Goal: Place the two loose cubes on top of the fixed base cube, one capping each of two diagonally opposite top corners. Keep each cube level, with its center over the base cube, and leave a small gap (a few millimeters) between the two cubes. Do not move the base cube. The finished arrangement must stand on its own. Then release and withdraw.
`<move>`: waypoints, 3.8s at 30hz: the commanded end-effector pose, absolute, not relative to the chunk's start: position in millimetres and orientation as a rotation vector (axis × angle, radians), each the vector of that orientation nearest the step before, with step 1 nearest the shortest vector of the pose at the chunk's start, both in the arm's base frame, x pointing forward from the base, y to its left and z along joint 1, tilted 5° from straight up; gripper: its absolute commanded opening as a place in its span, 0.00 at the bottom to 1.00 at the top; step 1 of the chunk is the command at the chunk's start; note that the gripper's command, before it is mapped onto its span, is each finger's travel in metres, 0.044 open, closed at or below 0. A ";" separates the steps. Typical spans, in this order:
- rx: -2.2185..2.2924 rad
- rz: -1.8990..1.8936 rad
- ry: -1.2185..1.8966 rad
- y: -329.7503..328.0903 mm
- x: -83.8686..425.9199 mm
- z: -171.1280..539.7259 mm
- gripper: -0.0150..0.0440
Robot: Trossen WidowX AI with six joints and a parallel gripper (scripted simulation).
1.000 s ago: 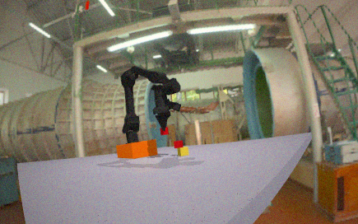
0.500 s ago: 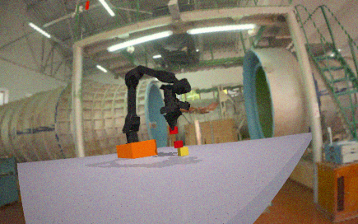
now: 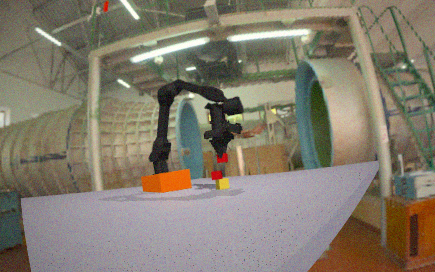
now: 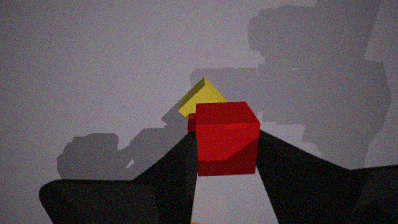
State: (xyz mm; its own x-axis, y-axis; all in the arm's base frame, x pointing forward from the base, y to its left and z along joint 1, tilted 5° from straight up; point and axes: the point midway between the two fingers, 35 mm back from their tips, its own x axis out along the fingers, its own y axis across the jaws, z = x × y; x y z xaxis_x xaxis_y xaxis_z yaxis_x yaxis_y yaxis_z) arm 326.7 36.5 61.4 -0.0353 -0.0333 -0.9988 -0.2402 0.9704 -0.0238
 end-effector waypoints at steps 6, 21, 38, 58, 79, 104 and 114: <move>-0.183 0.143 1.608 46.7 331.1 54.1 0.43; -0.195 0.148 1.604 45.5 328.4 28.2 0.43; -0.182 0.142 1.608 44.7 328.9 1.5 0.43; -0.181 0.142 1.609 44.6 328.7 -1.8 0.43; -0.188 0.143 1.608 44.4 329.2 7.0 0.60; -0.188 0.143 1.608 45.1 330.3 32.3 0.60; -0.188 0.143 1.608 45.4 330.8 43.3 0.60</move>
